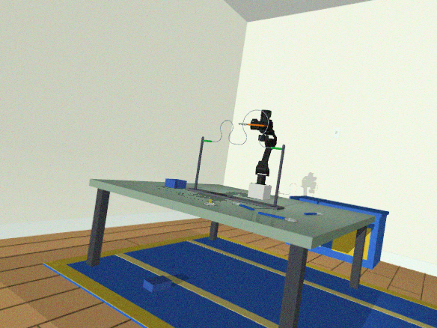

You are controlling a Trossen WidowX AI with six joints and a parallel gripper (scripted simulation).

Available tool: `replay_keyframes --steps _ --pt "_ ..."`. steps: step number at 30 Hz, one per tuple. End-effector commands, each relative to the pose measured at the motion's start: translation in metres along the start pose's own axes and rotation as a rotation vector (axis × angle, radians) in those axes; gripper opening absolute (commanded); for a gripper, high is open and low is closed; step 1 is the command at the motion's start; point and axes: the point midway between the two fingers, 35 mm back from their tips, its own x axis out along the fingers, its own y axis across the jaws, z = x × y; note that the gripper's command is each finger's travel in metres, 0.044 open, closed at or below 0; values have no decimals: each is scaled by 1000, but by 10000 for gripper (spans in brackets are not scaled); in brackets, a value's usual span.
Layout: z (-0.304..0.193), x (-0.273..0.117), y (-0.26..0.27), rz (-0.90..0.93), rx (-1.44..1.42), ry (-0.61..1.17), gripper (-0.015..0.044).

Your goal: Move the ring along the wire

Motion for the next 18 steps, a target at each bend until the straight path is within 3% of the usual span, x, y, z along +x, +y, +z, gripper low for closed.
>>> replay_keyframes --steps 1,18 --pt "0 0 0 -21 -54 -10 -150" --pt "1 1 -8 -115 -242 -35 -150"
